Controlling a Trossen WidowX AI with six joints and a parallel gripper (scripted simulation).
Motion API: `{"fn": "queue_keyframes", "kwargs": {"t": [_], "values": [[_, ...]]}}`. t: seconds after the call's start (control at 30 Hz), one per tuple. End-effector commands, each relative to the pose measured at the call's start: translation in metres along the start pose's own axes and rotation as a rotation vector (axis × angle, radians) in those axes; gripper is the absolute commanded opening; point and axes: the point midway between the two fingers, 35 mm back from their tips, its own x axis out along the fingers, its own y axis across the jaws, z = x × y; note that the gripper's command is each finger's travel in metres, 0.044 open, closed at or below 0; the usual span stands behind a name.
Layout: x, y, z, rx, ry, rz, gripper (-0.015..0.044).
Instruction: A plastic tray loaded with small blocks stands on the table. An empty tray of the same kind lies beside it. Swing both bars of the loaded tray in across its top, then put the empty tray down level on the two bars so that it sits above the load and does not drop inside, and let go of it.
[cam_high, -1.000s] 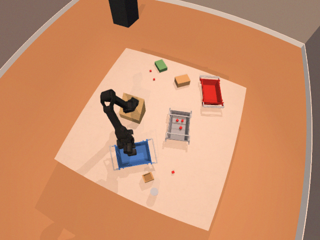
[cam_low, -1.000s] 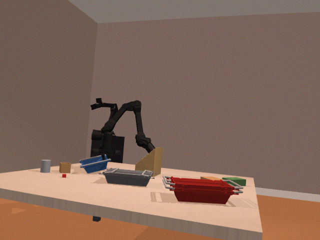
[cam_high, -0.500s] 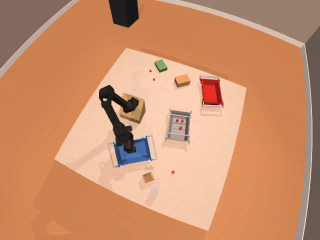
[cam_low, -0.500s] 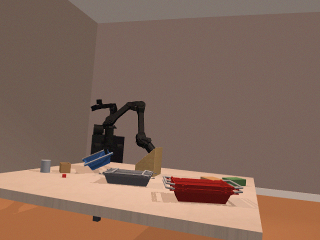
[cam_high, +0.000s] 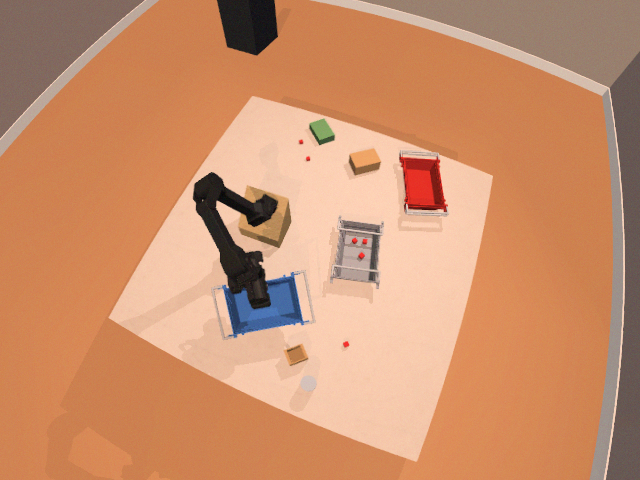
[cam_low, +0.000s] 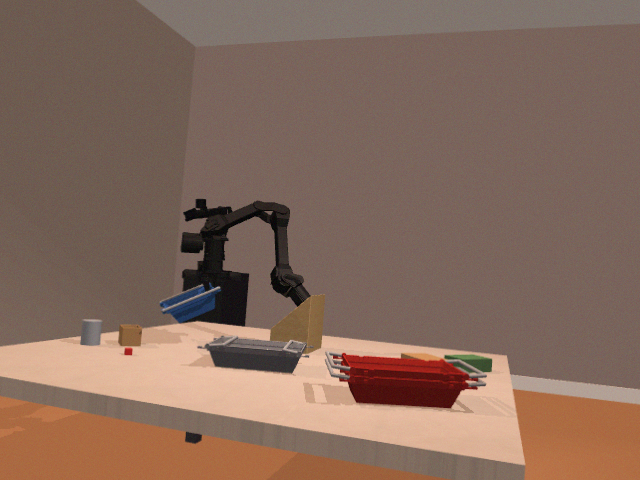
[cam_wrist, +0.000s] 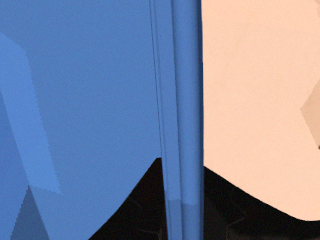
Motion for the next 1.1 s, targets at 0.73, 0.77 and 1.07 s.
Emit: {"fn": "queue_keyframes", "kwargs": {"t": [0.73,0.77,1.07], "values": [[-0.049,0.012,0.007,0.005,0.002,0.021,0.0000],[-0.049,0.012,0.007,0.005,0.002,0.021,0.0000],[-0.049,0.012,0.007,0.005,0.002,0.021,0.0000]]}}
